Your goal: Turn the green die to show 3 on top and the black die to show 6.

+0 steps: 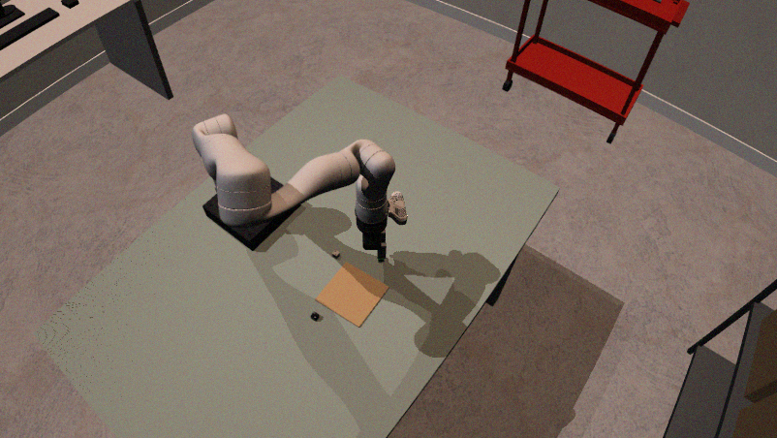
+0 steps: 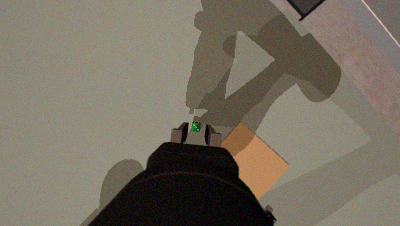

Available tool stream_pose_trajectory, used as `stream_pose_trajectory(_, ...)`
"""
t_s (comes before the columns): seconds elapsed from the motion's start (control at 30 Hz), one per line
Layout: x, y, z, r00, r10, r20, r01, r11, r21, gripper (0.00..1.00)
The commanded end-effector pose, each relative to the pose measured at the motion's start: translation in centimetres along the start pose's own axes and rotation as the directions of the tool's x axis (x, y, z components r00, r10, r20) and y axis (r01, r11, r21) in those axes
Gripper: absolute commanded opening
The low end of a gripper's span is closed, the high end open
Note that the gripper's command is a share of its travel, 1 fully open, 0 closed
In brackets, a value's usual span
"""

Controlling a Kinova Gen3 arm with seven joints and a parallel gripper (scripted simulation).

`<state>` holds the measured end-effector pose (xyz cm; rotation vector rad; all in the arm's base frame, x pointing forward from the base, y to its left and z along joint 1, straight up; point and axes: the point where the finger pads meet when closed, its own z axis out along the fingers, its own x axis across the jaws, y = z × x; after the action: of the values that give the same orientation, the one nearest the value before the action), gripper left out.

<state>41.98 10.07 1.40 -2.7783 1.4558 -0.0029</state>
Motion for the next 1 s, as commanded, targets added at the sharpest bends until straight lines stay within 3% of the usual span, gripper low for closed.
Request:
stream_pose_trajectory(0.0,-0.2,0.0,0.5,1.0,-0.003,0.004,0.003,1.0,-0.003,0.64)
stream_pose_trajectory(0.97,-0.2,0.0,2.0,1.0,-0.003,0.004,0.003,1.0,-0.003,0.64)
